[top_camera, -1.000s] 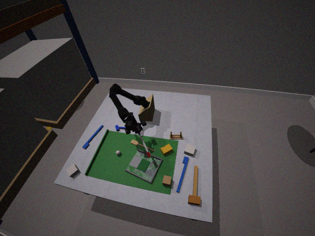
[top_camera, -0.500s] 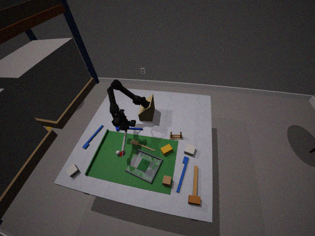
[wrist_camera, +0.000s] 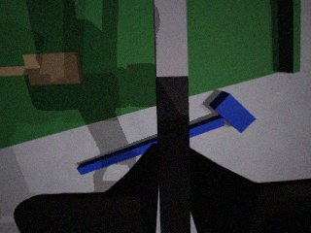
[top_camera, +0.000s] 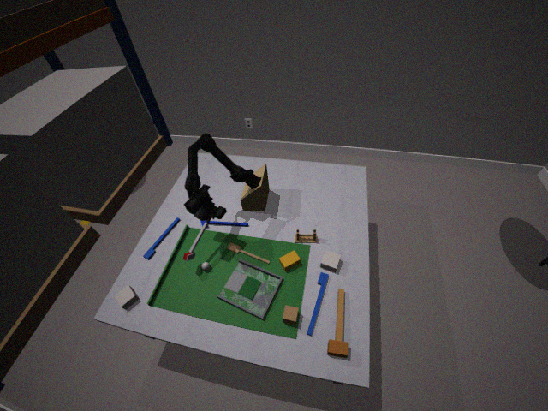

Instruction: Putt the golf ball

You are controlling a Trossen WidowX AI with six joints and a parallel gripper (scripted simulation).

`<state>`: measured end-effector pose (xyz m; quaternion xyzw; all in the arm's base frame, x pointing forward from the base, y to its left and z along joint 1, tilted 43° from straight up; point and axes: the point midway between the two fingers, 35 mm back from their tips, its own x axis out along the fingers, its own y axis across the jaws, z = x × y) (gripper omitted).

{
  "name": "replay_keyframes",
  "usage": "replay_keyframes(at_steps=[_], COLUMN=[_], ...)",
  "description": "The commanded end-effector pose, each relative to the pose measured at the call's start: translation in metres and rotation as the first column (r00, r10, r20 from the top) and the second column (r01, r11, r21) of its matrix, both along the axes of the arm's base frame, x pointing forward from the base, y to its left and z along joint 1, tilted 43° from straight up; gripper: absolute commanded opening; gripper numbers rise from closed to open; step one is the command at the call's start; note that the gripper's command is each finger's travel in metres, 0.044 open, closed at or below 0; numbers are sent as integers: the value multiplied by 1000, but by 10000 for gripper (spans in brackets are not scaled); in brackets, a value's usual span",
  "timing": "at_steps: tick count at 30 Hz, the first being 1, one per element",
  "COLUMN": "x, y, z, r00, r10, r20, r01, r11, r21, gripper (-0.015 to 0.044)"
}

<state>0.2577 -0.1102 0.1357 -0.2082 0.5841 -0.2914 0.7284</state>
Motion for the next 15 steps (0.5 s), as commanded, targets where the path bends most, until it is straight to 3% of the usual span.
replay_keyframes(at_steps=[1,15], x=[2,7], y=[-5,-29], z=[-4,-29], r00=[1000,1000], r10=[1,1], r20=[8,9], r01=[-1,-1], r11=[1000,1000], r21=[0,-2], gripper=[0,0])
